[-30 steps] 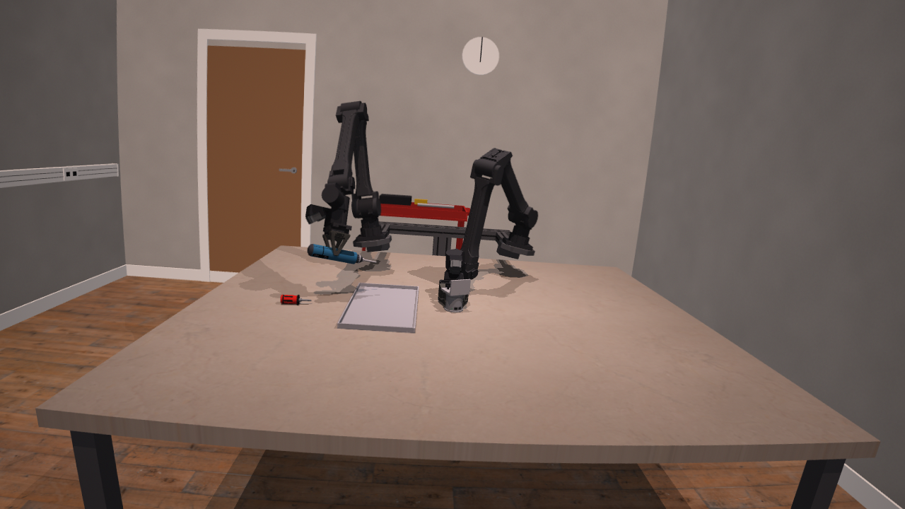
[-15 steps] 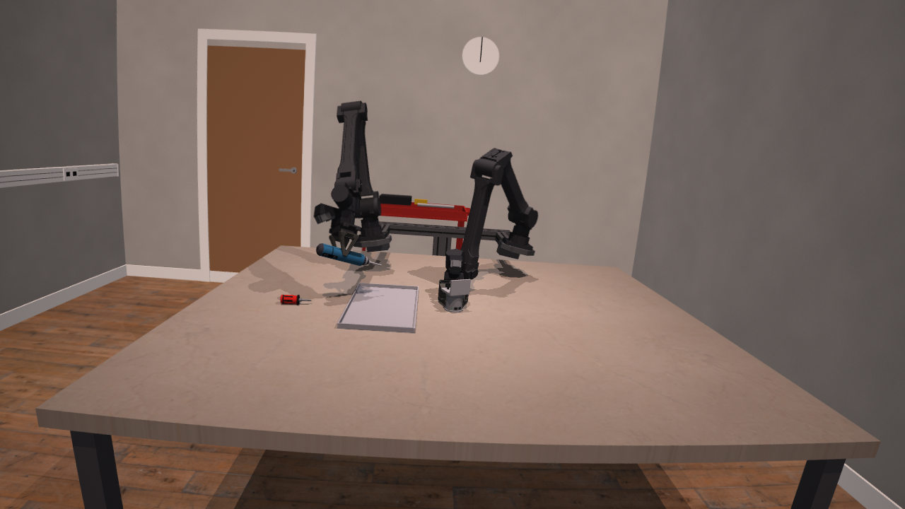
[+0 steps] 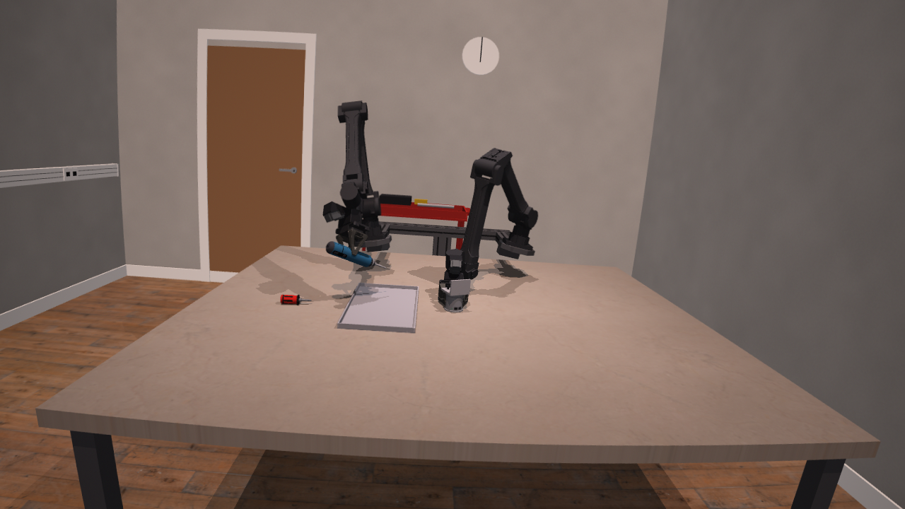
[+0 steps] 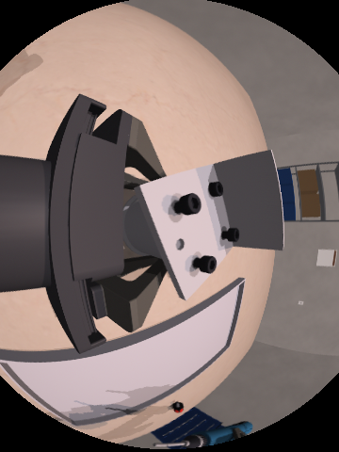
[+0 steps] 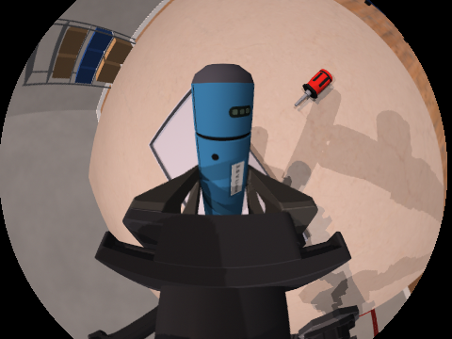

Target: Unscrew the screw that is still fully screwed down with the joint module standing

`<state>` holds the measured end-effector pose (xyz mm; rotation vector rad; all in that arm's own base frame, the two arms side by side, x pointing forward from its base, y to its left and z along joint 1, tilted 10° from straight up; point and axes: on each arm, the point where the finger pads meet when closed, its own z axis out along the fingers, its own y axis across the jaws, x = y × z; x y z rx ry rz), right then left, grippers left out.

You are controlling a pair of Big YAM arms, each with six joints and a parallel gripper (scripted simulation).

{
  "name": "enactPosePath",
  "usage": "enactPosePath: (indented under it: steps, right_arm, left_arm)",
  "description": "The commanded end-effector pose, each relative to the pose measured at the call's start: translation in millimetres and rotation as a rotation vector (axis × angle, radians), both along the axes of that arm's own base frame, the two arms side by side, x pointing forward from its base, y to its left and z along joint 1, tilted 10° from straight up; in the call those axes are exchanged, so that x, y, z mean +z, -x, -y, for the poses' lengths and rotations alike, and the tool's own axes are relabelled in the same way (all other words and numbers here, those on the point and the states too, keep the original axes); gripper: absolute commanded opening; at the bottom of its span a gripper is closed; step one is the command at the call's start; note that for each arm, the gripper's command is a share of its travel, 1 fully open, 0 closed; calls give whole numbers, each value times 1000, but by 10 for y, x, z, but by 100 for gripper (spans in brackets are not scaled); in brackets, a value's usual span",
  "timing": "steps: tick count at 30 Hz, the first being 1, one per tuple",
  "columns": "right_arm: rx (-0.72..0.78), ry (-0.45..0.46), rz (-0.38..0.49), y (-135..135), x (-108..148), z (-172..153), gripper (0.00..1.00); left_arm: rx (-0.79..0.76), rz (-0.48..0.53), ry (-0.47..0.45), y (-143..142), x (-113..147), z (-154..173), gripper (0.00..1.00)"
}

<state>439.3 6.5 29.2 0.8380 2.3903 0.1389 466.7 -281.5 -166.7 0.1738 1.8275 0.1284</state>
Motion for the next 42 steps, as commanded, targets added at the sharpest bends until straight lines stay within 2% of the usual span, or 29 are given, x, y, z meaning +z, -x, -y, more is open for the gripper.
enactPosePath:
  steps: [1,3,4,8,10,13,16,20,21,25,27,30,33,35,37,38,42]
  right_arm:
    - [82,19,88,-272,198,-190,42]
    - [110,27,93,-251,159,-254,42]
    - [110,26,118,-272,270,-256,42]
    - [84,27,126,-311,306,-144,42]
    - [136,35,116,-199,202,-315,42]
    - [176,44,157,-368,281,-447,42]
    - [217,57,147,-237,148,-530,42]
    - [270,70,205,-389,272,-697,42]
    - [269,69,226,-405,368,-700,42]
    - [244,72,225,-423,368,-582,42]
    - [295,79,213,-280,250,-745,42]
    - [333,88,251,-421,315,-889,42]
    - [373,100,258,-303,255,-969,42]
    - [398,107,286,-405,306,-1069,42]
    - [424,115,298,-392,295,-1139,42]
    - [421,113,323,-408,413,-1143,42]
    - [397,117,324,-449,428,-1028,42]
  left_arm:
    - [-1,13,9,-39,49,43,59]
    - [-1,13,9,-39,49,43,59]
    - [-1,13,9,-39,49,43,59]
    - [-1,13,9,-39,49,43,59]
    - [-1,13,9,-39,49,43,59]
    - [-1,13,9,-39,49,43,59]
    - [-1,13,9,-39,49,43,59]
    - [-1,13,9,-39,49,43,59]
    - [-1,13,9,-39,49,43,59]
    - [-1,13,9,-39,49,43,59]
    - [-1,13,9,-39,49,43,59]
    - [-1,13,9,-39,49,43,59]
    - [-1,13,9,-39,49,43,59]
    - [-1,13,9,-39,49,43,59]
    - [-1,13,9,-39,49,43,59]
    - [-1,13,9,-39,49,43,59]
    - [-1,13,9,-39,49,43,59]
